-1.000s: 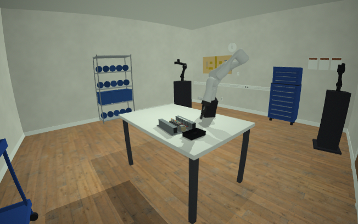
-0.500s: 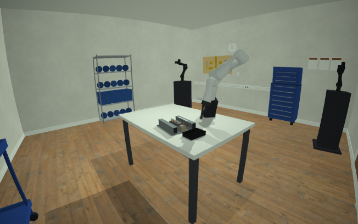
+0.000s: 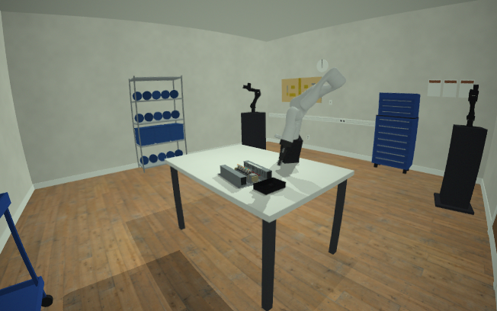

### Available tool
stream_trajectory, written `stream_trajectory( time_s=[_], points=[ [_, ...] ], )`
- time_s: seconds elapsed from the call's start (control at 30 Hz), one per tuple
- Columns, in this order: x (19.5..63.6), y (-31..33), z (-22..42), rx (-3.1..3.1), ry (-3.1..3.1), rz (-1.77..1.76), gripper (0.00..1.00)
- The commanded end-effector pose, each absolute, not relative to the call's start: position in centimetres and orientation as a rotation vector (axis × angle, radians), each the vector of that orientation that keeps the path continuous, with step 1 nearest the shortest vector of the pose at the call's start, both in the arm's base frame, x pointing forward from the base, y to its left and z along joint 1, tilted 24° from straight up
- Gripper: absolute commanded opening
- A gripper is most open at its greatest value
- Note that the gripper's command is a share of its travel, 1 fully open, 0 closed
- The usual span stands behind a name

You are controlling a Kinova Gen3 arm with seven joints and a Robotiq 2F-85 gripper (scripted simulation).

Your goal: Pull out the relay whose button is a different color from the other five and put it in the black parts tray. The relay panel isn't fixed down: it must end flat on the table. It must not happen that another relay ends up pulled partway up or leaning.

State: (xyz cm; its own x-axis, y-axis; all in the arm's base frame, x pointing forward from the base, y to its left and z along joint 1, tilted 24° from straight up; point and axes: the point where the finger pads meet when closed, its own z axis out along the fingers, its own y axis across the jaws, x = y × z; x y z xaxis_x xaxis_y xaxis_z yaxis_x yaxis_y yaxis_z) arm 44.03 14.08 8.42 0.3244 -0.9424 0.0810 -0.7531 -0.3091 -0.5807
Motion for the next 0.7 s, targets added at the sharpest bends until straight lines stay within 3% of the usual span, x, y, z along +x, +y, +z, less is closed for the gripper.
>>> stream_trajectory(
  time_s=[0.0, 0.67],
  points=[
    [44.04, 14.07, 8.47, -2.153, 1.495, -0.576, 0.61],
    [44.17, 14.06, 8.42, -2.148, 1.502, -0.568, 0.61]
  ],
)
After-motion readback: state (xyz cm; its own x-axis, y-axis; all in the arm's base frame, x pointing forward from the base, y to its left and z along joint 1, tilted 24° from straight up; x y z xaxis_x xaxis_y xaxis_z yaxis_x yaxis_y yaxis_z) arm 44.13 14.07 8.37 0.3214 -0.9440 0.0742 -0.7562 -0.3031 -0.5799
